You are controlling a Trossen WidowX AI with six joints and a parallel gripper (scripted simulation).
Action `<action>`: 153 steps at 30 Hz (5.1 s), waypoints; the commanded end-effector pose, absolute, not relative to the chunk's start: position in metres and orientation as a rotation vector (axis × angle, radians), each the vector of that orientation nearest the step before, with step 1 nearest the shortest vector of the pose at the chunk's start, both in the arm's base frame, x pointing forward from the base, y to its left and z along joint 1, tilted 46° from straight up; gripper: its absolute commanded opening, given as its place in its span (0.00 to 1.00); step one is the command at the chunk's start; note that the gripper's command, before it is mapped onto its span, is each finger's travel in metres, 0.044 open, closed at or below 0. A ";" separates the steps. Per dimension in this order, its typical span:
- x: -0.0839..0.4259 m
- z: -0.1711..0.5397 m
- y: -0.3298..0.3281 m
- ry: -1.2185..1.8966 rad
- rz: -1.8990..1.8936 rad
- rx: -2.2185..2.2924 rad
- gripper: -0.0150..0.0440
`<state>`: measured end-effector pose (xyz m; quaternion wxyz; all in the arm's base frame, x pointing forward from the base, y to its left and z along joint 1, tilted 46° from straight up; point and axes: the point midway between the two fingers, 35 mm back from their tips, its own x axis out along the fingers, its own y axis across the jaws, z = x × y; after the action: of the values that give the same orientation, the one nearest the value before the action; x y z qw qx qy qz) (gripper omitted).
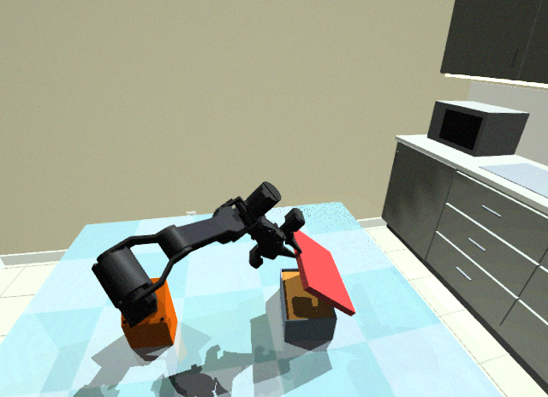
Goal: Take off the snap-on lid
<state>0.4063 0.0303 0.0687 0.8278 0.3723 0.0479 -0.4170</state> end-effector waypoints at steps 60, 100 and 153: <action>0.368 0.147 -0.035 0.091 -0.872 0.801 0.25; 0.340 0.203 -0.085 0.091 -0.872 0.798 0.25; 0.302 0.278 -0.151 0.088 -0.872 0.795 0.25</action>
<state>0.3035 -0.1493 0.2668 0.8268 0.3726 0.0480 -0.4186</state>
